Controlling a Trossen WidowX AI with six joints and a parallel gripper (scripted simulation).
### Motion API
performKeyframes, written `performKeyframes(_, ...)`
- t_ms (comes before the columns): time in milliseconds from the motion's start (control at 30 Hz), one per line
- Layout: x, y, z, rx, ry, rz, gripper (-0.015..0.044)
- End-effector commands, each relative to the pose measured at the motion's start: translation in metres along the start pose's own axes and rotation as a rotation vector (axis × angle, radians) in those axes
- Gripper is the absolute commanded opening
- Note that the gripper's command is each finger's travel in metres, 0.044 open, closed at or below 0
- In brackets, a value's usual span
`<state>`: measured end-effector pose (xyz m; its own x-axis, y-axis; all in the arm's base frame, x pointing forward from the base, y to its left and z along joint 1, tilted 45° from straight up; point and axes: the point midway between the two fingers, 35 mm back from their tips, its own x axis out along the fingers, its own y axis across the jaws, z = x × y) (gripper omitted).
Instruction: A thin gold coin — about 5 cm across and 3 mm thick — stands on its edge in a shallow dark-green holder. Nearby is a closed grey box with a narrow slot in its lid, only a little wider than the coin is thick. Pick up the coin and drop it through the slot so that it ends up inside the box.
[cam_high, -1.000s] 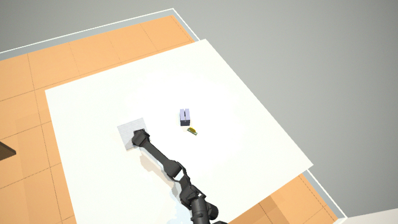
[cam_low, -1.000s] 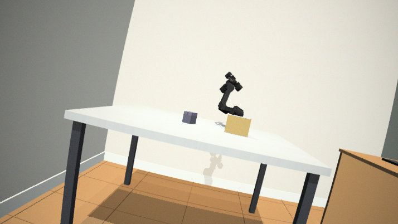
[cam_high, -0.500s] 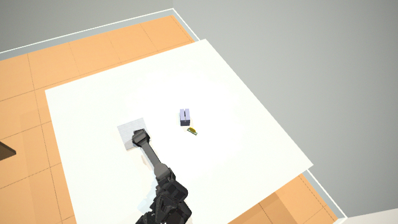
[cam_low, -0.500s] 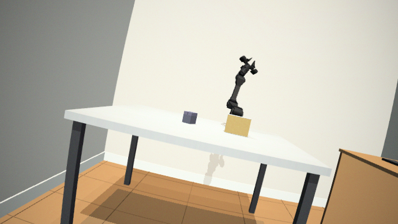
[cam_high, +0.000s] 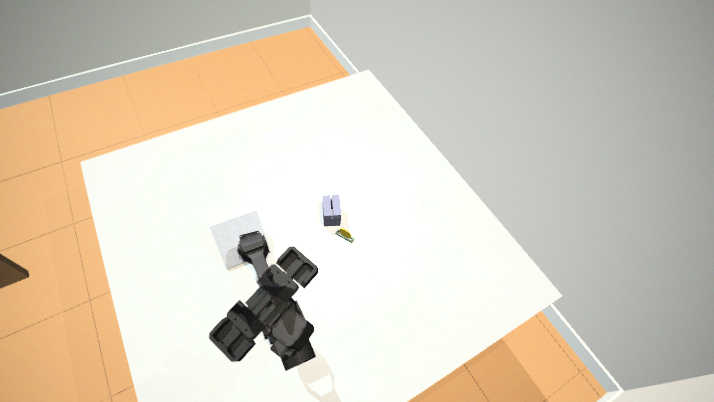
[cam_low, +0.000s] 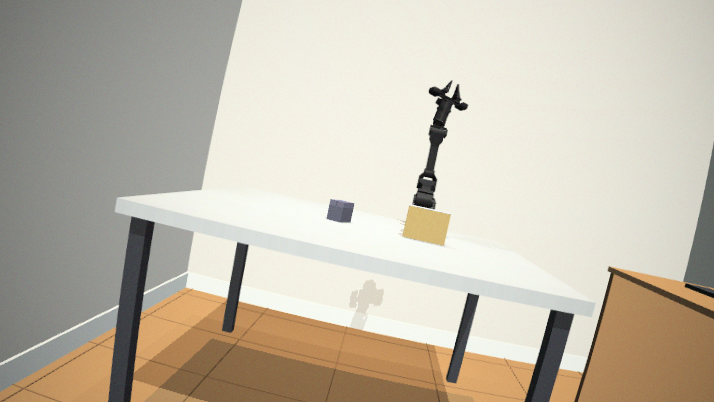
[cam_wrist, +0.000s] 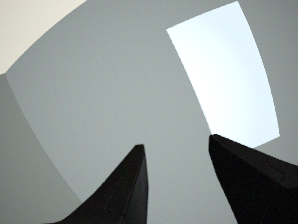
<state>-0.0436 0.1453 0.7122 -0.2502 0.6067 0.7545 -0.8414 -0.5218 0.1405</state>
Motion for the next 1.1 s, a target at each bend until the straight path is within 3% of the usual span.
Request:
performKeyframes(0,0.011,-0.055,-0.053,0.04,0.124,-0.189,0.0161)
performKeyframes(233,0.0,-0.146,-0.113,0.091,0.252,-0.511,0.0161)
performKeyframes(467,-0.039,-0.235,-0.151,0.129,0.312,-0.842,0.0161)
performKeyframes(833,-0.148,-0.339,-0.181,0.133,0.383,-1.362,0.0161)
performKeyframes(1067,-0.253,-0.396,-0.188,0.153,0.366,-1.793,0.0161)
